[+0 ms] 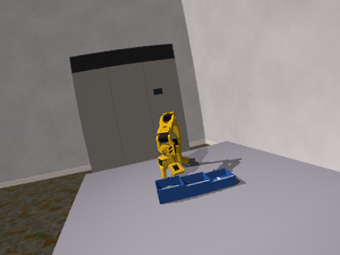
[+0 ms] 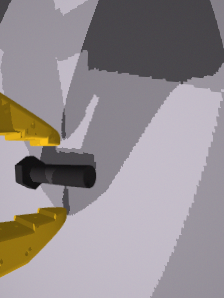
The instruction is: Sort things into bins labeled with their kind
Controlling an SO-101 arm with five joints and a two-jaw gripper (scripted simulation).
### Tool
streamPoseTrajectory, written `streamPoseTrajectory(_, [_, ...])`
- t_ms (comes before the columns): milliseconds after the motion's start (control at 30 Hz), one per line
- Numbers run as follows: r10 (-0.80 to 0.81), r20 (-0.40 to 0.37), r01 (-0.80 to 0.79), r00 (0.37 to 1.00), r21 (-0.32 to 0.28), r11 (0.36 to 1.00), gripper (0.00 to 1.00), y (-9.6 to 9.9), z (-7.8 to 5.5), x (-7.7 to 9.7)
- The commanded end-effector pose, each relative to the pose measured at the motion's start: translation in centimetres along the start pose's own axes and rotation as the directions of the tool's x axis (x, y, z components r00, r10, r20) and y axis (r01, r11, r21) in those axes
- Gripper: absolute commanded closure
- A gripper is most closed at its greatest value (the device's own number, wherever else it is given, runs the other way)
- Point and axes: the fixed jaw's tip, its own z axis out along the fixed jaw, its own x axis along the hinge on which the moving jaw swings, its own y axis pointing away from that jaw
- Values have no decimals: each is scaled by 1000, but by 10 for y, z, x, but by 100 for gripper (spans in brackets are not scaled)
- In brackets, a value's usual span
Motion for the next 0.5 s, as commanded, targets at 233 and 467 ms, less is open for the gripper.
streamPoseTrajectory(233, [6,18,-6,1000,13,1000,94,-3,-2,-1])
streamPoseTrajectory(467, [6,18,-6,1000,13,1000,97,-3,-2,-1])
